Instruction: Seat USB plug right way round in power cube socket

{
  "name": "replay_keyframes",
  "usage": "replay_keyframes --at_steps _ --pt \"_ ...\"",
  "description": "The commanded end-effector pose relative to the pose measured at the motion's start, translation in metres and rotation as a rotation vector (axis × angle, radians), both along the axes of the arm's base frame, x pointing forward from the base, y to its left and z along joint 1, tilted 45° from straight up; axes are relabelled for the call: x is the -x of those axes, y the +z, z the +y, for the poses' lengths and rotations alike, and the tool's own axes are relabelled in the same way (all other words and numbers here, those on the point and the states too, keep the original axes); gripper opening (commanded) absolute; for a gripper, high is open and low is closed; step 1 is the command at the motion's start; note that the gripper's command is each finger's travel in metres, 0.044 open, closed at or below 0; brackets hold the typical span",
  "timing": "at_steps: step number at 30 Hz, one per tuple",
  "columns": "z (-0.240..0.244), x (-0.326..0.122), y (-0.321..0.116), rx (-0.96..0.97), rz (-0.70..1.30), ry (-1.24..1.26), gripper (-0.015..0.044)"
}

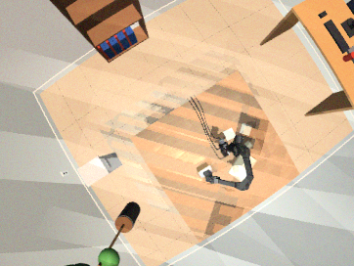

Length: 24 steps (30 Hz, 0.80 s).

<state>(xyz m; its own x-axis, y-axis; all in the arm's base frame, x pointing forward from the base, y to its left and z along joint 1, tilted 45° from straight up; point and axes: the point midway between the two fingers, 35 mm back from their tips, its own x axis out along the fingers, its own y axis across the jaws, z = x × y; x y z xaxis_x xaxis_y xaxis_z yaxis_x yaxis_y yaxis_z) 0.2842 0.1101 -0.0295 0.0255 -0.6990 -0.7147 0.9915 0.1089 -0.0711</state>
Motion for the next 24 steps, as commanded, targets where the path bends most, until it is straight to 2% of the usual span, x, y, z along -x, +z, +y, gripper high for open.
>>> replay_keyframes --at_steps 1,24 --pt "-0.0003 0.0001 -0.0005 0.002 0.076 0.077 0.0" --pt "-0.0003 0.0001 -0.0005 0.017 0.496 0.507 0.0"
